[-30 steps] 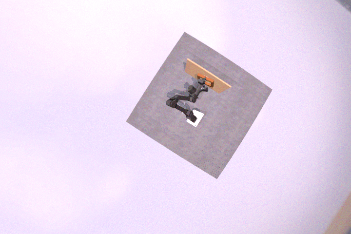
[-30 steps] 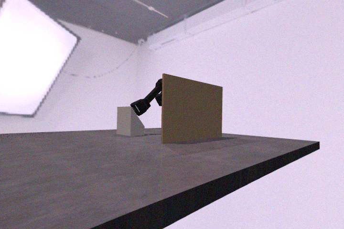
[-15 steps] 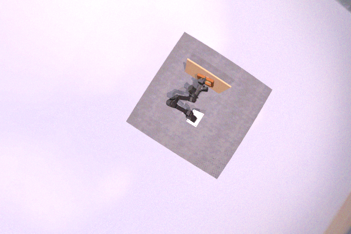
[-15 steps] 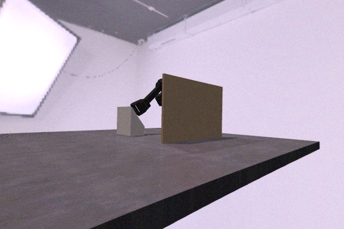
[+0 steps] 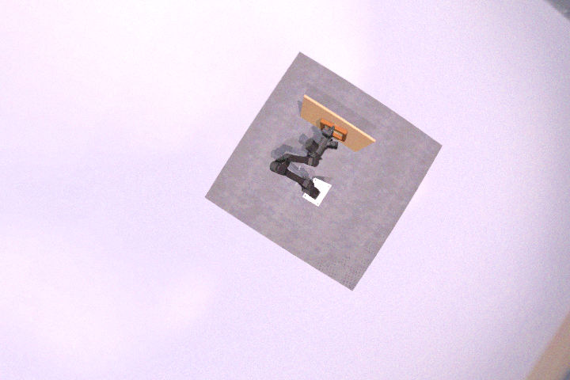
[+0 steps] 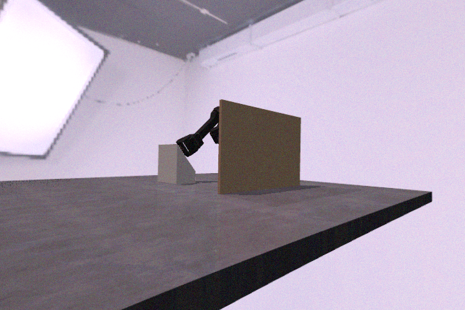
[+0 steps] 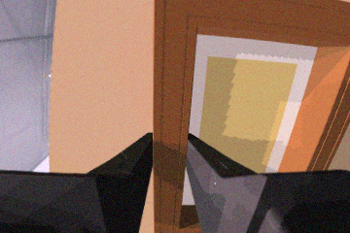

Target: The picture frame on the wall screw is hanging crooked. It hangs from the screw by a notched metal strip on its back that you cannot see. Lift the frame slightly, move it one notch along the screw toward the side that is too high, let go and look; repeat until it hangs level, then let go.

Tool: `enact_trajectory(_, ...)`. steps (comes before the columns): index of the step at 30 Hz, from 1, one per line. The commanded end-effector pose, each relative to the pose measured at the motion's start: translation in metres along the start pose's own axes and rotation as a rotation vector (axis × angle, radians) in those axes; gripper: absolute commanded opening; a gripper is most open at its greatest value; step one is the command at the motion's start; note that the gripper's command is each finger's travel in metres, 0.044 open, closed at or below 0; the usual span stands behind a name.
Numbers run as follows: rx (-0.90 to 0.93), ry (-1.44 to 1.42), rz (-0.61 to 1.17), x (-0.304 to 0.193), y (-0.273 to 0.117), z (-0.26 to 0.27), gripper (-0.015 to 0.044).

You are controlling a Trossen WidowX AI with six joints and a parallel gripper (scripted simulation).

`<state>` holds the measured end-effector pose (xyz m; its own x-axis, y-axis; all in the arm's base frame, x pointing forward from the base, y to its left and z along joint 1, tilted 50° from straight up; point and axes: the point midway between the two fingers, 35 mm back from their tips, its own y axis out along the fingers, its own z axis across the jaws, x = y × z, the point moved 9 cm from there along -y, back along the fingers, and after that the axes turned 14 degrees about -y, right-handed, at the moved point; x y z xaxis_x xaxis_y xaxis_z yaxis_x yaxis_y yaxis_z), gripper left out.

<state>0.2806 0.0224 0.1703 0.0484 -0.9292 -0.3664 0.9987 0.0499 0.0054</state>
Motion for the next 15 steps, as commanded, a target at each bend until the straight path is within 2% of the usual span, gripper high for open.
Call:
enact_trajectory(1, 0.001, 0.018, 0.001, -0.0001, -0.0002, -0.0003, 0.0000)
enact_trajectory(15, 0.002, 0.107, 0.001, 0.0002, -0.0002, -0.0008, 0.0000)
